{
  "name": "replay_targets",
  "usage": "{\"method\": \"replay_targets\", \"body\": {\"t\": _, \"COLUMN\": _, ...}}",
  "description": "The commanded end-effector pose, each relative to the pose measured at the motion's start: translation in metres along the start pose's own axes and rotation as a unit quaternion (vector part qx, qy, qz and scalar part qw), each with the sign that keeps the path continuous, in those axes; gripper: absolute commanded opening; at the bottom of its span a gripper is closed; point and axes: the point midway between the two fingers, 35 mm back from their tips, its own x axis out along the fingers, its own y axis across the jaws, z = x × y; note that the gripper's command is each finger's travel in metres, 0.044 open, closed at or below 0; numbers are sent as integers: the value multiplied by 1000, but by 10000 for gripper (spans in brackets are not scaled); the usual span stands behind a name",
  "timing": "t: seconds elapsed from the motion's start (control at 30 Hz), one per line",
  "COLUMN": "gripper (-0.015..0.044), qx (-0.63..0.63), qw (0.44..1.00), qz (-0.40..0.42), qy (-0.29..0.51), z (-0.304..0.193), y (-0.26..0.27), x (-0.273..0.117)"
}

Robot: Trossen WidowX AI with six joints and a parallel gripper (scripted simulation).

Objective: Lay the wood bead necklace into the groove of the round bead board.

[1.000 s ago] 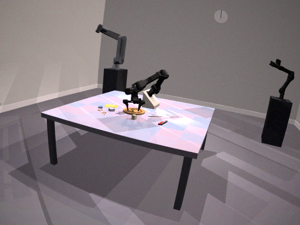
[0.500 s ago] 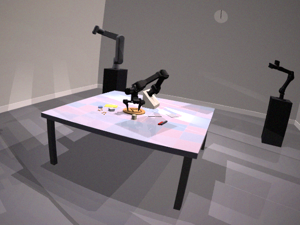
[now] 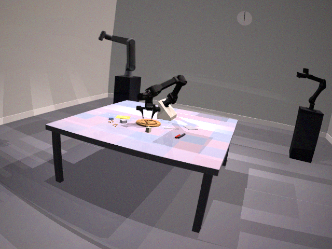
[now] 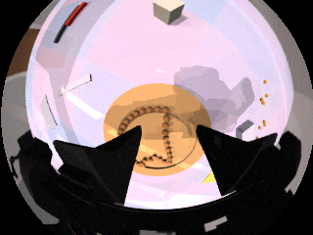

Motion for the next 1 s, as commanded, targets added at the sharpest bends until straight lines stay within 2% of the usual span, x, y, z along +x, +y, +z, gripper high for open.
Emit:
{"method": "replay_targets", "body": {"t": 0.0, "gripper": 125, "qx": 5, "qw": 1000, "qz": -1, "qy": 2, "z": 1, "y": 1, "x": 1}}
{"method": "replay_targets", "body": {"t": 0.97, "gripper": 120, "qx": 5, "qw": 1000, "qz": -1, "qy": 1, "z": 1, "y": 2, "x": 37}}
